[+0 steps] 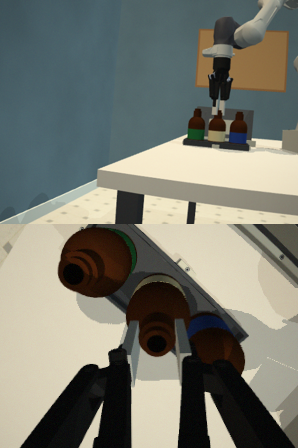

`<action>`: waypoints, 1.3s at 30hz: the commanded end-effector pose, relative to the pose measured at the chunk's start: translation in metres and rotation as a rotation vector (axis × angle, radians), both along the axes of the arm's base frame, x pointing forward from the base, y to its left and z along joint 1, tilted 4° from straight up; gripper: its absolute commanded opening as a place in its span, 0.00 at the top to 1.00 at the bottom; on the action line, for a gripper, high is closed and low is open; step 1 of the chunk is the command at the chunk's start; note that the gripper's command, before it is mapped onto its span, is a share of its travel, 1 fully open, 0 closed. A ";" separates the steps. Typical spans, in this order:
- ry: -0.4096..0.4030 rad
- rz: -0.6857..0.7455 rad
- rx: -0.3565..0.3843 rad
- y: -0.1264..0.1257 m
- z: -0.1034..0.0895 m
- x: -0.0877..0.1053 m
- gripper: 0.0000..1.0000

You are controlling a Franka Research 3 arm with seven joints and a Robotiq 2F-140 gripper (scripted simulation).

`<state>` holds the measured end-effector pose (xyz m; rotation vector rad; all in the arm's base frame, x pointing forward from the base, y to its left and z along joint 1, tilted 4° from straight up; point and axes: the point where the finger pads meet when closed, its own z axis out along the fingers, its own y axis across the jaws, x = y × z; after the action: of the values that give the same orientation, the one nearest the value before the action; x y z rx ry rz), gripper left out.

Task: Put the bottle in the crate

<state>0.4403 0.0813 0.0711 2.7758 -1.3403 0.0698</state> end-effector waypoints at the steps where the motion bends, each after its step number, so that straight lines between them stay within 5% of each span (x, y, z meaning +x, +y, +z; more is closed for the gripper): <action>1: 0.001 -0.003 -0.002 -0.002 0.001 -0.001 1.00; 39: 0.001 -0.003 -0.002 -0.002 0.035 -0.002 1.00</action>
<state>0.4377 0.0782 0.1017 2.7668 -1.3505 0.0720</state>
